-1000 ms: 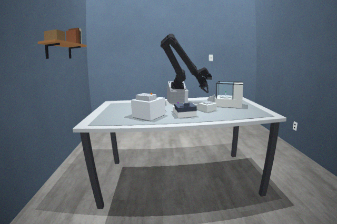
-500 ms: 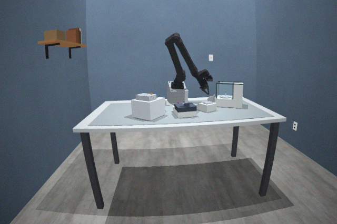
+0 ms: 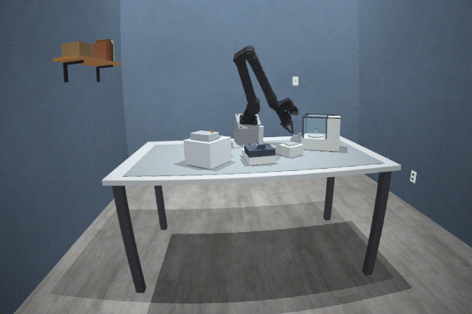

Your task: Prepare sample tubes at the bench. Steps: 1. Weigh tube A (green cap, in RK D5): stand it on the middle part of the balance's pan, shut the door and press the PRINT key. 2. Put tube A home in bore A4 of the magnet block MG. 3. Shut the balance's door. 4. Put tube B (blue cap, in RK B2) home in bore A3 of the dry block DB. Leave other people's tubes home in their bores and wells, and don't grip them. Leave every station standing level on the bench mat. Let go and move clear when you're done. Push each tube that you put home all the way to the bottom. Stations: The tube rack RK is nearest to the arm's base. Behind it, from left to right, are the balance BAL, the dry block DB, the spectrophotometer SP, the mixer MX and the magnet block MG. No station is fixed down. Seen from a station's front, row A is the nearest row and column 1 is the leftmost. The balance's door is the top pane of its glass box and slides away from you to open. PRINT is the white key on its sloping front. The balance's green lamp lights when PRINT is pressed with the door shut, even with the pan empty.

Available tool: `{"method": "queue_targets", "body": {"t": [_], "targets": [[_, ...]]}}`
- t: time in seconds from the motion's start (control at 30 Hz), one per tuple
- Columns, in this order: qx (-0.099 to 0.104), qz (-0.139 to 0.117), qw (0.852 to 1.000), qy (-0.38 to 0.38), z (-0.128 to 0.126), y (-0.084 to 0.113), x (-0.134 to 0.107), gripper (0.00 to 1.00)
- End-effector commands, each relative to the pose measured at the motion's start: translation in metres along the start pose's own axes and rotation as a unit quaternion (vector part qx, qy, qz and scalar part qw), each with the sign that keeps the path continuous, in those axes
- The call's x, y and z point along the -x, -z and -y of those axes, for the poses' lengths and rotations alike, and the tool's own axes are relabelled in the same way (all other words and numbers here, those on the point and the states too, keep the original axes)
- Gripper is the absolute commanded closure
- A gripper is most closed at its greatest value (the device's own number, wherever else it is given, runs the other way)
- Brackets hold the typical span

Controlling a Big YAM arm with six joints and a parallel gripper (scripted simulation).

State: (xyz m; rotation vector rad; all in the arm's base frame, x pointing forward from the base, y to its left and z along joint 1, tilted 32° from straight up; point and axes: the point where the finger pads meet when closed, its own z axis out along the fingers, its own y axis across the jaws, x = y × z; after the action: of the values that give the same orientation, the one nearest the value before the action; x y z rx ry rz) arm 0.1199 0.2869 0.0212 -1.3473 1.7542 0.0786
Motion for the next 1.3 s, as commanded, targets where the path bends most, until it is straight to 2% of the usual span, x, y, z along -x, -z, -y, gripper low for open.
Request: {"method": "queue_targets", "body": {"t": [0.0,1.27], "targets": [[-0.003,0.014,1.000,-0.007,0.002,-0.007,0.018,1.00],[-0.004,0.011,1.000,-0.004,0.002,-0.030,0.014,1.00]]}}
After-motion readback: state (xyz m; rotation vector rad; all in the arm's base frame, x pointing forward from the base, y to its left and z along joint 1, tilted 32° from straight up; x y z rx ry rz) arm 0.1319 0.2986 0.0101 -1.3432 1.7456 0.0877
